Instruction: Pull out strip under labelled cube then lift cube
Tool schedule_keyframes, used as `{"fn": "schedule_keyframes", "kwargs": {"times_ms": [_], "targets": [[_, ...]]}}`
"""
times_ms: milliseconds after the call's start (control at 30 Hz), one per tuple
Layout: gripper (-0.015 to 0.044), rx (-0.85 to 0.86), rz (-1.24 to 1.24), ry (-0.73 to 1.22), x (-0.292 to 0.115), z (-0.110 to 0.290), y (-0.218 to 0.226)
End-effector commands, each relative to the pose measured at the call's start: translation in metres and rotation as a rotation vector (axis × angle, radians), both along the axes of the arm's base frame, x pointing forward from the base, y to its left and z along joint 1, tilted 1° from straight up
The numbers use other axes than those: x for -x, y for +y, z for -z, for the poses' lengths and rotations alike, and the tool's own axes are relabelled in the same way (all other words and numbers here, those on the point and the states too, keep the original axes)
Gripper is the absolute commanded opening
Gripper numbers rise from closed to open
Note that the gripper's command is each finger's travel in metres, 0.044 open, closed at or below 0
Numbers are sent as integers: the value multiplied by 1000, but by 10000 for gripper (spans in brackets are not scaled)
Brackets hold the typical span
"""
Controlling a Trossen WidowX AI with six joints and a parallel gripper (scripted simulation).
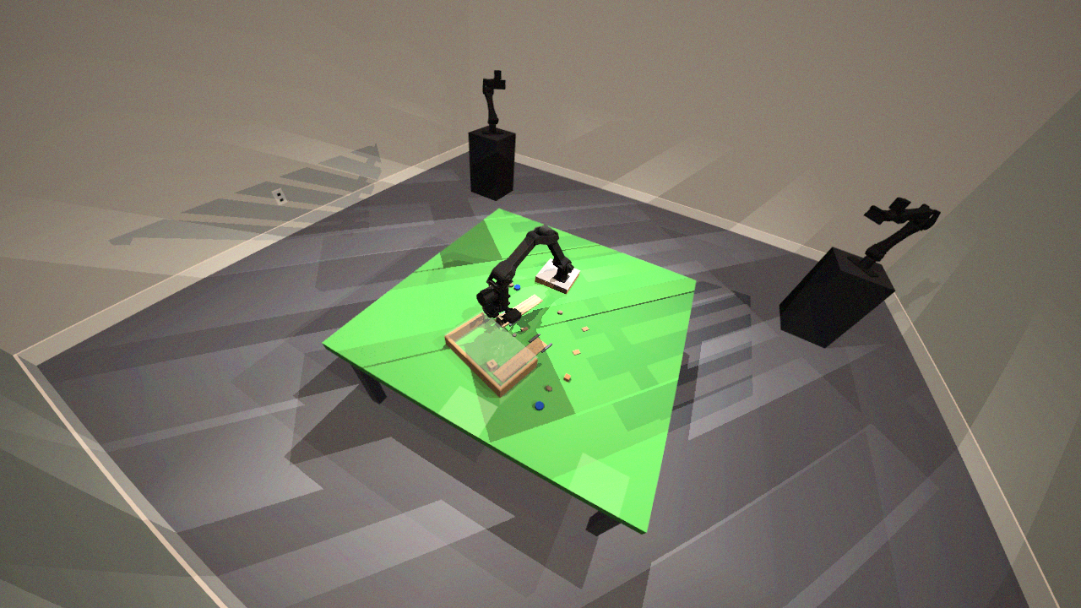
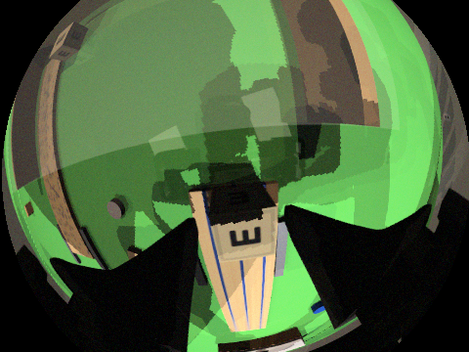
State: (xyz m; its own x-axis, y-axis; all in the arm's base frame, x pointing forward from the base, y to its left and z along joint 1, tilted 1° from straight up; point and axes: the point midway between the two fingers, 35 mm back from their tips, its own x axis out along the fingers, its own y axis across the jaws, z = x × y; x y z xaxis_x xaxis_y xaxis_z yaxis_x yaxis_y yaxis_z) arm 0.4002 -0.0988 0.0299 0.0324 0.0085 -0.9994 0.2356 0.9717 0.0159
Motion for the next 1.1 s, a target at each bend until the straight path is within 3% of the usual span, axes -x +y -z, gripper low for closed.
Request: {"fn": "schedule_keyframes", "kwargs": {"times_ms": [0,100,233,467,600,1067], "targets": [[250,4,-5,0,0,7,0],[250,4,-5,0,0,8,0],[145,0,0,2,1,5,0],[98,0,0,2,1,5,0],[0,0,0,2,3,3,1],[0,3,-4,4,54,-31,13]]}}
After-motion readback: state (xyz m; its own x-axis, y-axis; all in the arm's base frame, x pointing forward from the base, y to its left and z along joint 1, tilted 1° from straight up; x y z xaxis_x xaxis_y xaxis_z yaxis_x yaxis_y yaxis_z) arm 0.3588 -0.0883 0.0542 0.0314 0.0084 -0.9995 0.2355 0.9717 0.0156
